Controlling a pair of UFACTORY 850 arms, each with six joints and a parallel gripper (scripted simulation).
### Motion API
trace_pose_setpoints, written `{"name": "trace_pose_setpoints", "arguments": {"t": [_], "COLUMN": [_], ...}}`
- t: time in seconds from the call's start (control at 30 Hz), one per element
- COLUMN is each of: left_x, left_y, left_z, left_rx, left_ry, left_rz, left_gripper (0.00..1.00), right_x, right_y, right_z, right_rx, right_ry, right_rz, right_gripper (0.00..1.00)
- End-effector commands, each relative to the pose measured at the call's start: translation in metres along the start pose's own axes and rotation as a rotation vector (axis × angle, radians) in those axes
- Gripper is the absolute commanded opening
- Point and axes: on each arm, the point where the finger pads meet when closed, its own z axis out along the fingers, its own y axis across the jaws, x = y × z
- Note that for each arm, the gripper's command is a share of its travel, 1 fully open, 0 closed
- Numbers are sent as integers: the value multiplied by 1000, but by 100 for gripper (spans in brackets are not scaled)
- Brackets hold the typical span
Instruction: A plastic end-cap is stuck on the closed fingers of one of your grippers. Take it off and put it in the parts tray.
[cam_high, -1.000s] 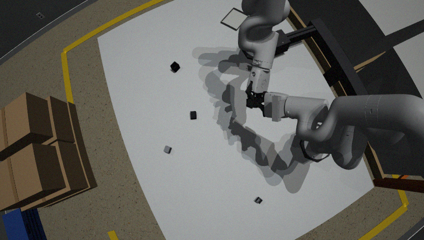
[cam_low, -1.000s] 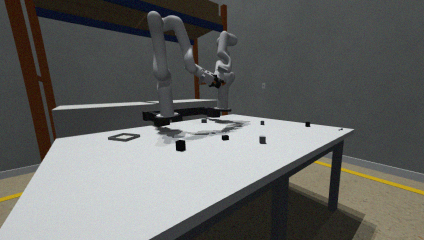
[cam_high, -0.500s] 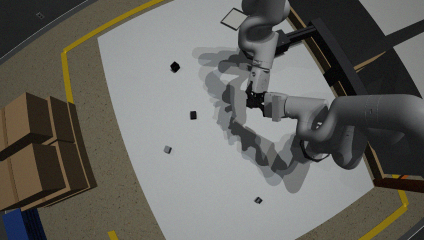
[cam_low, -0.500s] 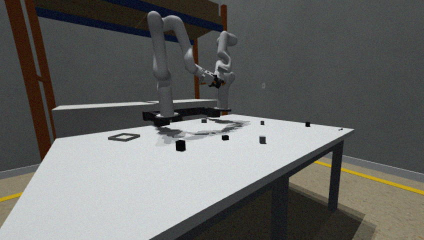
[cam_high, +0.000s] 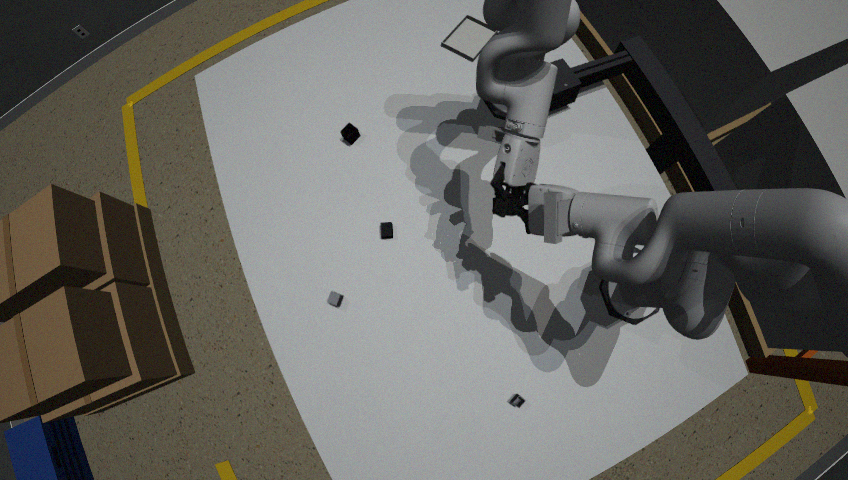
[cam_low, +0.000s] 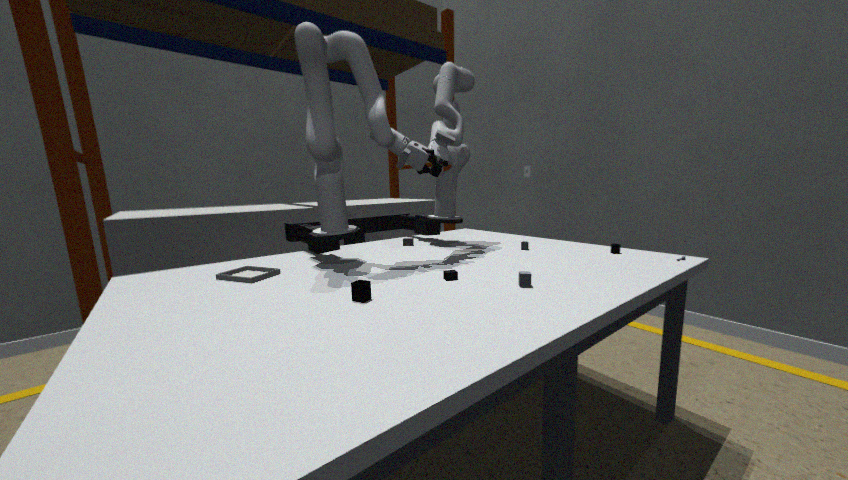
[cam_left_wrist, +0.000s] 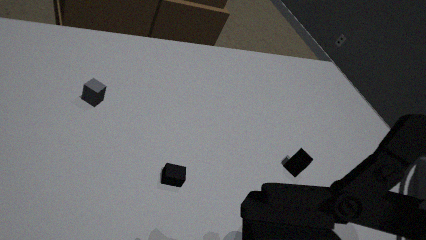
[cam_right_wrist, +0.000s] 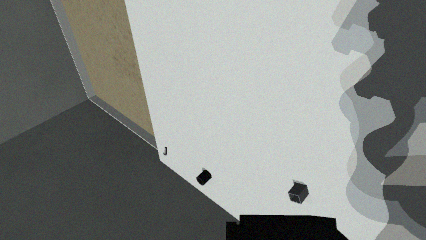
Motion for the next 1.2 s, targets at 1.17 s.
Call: {"name": "trace_pose_setpoints", "arguments": {"t": [1.17], "left_x": [1], "left_y": [1], "left_z": [-24], "left_rx": [-1], "left_ry": [2], "left_rz": [0], "left_gripper": [0], "right_x": [-1], "right_y": [-1], "right_z": [0], "right_rx": [2], "right_ry": [-1], "right_rz": [0], "right_gripper": [0]}}
